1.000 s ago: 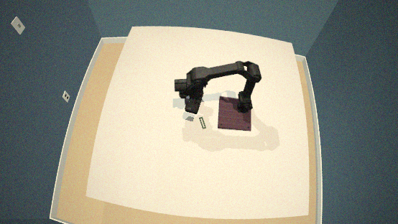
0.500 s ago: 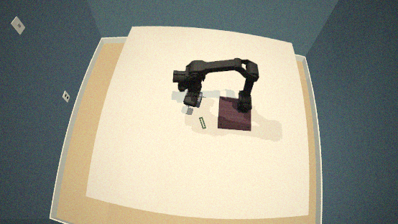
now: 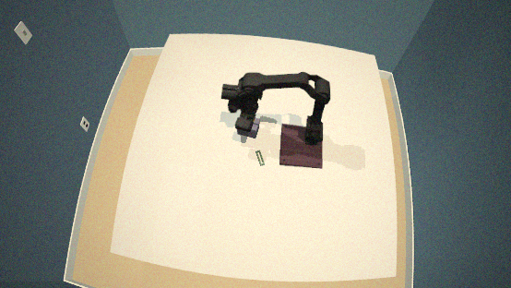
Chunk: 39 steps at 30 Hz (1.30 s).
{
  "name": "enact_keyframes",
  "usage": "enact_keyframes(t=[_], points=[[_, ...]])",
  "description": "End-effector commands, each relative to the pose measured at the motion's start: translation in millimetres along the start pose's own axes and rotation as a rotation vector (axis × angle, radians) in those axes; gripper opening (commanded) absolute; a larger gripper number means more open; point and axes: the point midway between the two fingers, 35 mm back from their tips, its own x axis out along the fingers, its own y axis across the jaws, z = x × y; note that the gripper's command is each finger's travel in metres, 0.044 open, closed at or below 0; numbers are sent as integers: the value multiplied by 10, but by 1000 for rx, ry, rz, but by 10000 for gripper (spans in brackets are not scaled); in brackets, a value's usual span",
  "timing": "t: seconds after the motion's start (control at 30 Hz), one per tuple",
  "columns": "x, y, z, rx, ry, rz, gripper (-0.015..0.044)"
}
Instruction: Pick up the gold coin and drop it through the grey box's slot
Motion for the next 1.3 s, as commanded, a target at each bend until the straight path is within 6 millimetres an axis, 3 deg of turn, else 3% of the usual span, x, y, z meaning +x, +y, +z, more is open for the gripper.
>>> enact_keyframes(t=[0.0, 1.27], points=[[-2, 7, -6, 3, -1, 0, 0], [-23, -38, 37, 0, 1, 0, 0]])
